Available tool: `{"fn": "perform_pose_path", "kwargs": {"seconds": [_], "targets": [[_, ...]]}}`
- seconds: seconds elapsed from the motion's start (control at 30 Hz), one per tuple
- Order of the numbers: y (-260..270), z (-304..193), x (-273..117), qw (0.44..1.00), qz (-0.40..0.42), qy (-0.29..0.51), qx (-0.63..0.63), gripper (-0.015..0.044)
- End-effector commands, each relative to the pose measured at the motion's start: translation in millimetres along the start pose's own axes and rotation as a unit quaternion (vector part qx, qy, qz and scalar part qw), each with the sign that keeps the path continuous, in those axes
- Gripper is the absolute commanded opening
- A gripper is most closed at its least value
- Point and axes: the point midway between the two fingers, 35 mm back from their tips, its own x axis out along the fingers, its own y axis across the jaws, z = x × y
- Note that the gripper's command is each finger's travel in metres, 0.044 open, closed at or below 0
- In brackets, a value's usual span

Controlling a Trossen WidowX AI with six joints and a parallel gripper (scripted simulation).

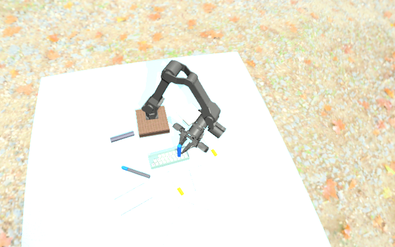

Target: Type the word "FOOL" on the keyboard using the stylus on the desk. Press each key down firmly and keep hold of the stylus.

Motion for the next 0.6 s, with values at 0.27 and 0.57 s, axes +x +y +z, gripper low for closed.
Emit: {"fn": "perform_pose_path", "kwargs": {"seconds": [0.27, 0.57], "targets": [[0.6, 4.9, 2.8, 1.0, 0.002, 0.0, -0.002, 0.0081], [0.4, 0.4, 0.2, 1.0, 0.002, 0.0, -0.002, 0.0081]]}}
